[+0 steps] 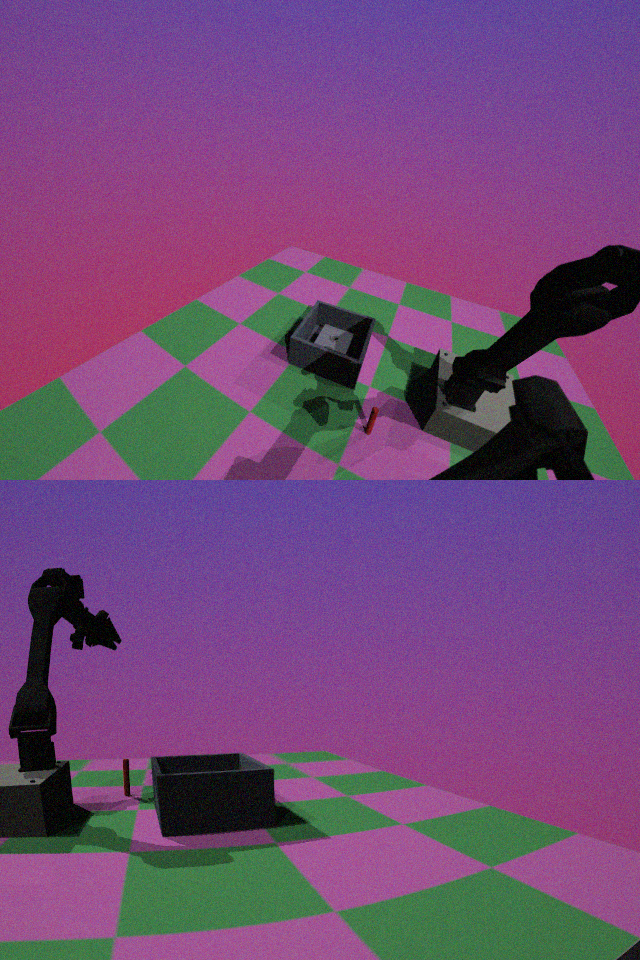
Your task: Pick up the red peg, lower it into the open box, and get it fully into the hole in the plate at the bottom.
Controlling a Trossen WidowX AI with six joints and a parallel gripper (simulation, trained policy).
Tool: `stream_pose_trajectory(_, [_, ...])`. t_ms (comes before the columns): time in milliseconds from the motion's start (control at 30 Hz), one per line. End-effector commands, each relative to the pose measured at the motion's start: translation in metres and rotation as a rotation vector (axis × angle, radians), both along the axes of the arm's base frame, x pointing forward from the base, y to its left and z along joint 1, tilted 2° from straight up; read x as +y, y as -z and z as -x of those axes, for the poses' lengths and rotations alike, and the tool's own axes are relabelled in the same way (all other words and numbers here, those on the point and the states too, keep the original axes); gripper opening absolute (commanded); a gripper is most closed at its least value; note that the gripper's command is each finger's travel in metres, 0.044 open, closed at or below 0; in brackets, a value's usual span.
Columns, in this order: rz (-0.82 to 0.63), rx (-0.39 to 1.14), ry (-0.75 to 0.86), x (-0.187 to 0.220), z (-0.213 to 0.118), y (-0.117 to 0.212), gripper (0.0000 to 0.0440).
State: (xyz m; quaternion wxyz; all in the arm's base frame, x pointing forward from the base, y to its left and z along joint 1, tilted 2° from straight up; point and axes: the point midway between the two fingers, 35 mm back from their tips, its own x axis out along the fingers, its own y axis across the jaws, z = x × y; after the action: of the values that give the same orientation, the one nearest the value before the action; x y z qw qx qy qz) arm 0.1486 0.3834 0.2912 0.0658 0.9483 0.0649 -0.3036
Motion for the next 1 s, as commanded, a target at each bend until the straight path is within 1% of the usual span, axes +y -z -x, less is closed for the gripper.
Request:
stream_pose_trajectory(0, [-0.027,0.004,0.022,-0.002,-0.003,-0.001,0.0418])
stream_pose_trajectory(67, [-0.074,0.016,0.071,-0.008,-0.008,-0.002,0.044])
stream_pose_trajectory(533, [-0.385,0.117,0.437,-0.05,-0.042,0.007,0.044])
stream_pose_trajectory(967, [-0.66,0.174,0.796,-0.089,-0.065,0.018,0.044])
